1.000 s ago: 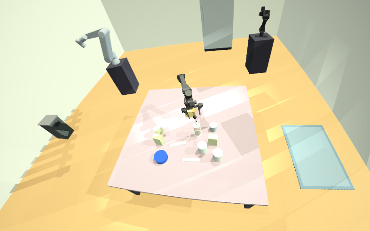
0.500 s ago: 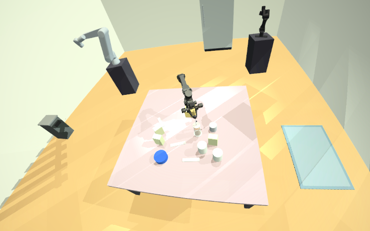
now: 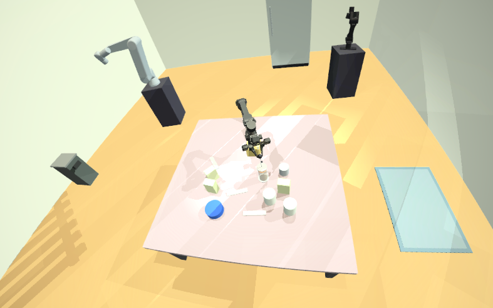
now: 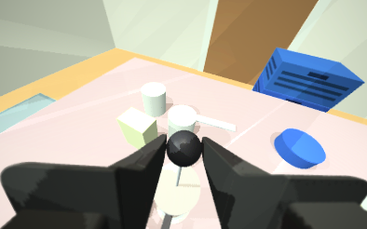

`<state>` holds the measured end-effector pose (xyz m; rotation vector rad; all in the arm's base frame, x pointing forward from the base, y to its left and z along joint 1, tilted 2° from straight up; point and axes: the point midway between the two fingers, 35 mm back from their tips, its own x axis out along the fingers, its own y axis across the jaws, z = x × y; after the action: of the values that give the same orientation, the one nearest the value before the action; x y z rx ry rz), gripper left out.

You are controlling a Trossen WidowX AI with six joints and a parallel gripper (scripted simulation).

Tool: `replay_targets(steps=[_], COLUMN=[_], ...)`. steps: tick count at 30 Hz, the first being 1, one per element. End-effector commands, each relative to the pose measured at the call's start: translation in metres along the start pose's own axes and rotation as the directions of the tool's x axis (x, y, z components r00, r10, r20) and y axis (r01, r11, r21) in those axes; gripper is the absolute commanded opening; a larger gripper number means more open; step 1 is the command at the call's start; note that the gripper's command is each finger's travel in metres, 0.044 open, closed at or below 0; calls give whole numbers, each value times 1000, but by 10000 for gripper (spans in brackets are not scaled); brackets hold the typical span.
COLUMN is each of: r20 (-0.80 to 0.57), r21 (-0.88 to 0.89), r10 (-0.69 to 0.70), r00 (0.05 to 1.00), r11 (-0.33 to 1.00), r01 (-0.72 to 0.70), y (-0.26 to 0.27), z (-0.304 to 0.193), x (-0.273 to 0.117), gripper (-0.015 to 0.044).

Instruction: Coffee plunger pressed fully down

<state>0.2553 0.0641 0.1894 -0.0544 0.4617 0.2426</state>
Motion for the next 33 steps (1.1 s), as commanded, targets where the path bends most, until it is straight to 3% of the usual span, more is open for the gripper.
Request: replay_targets(steps=[1,33], r20=[-15,-14], r21=[-2,-2], r10=[-1,-1], r00=[1000,1000], r11=[1000,1000], r01=[1,1], y=[0,0], z=[-10,-51], x=[6,40], gripper=[117,117])
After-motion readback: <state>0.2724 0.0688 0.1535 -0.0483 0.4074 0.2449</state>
